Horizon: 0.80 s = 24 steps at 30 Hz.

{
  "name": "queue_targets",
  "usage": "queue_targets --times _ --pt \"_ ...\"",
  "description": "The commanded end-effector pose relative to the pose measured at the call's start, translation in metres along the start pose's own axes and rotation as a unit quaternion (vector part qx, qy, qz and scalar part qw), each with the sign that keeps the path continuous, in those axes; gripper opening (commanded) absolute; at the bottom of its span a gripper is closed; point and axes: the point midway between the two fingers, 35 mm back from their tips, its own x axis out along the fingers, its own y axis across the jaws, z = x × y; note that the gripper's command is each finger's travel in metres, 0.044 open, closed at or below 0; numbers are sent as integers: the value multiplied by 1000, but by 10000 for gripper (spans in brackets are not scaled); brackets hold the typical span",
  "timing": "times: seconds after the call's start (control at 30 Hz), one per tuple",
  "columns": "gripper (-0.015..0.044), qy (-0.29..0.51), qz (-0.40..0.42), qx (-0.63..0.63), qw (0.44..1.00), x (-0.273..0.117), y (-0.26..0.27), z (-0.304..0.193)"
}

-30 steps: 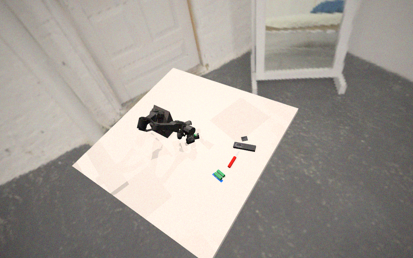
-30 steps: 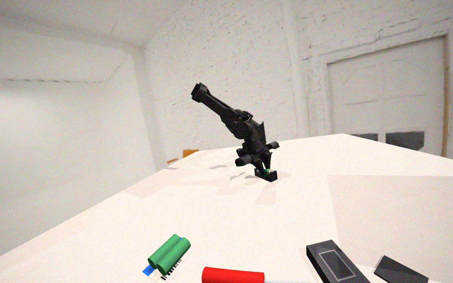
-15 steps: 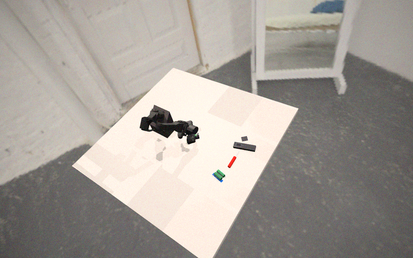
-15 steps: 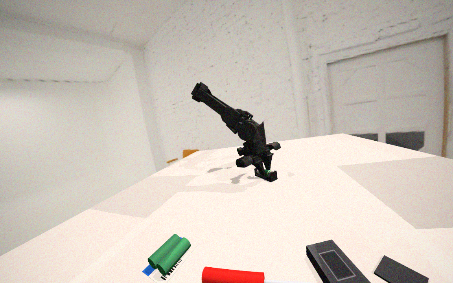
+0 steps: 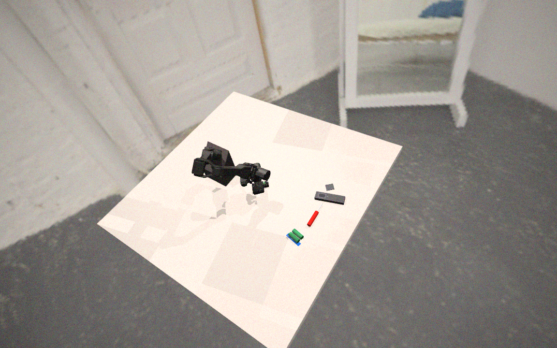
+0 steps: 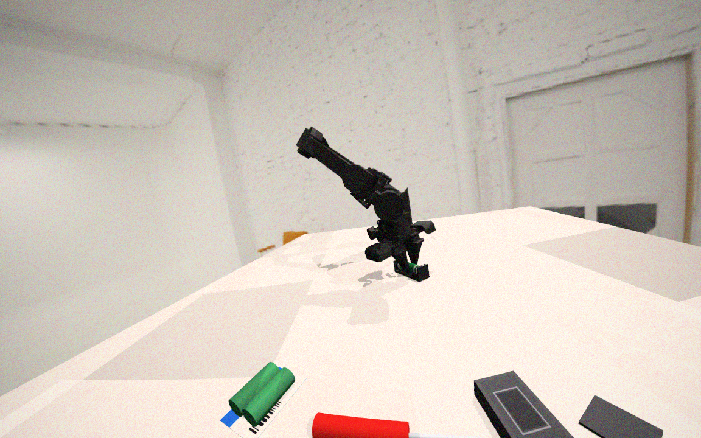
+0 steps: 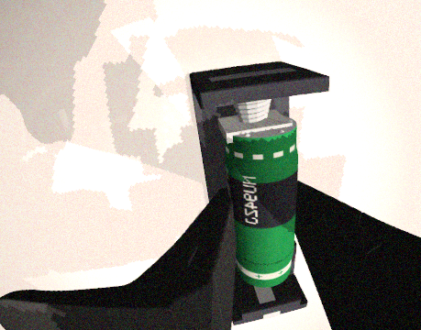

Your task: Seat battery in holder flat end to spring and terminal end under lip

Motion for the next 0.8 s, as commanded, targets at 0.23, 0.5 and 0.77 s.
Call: queue_targets --times 0.23,0.5,0.77 --pt "76 -23 0 1 1000 0 2 2" --pt "76 -23 -2 1 1000 1 2 -5" --pt "76 -23 -4 2 1000 1 2 -11"
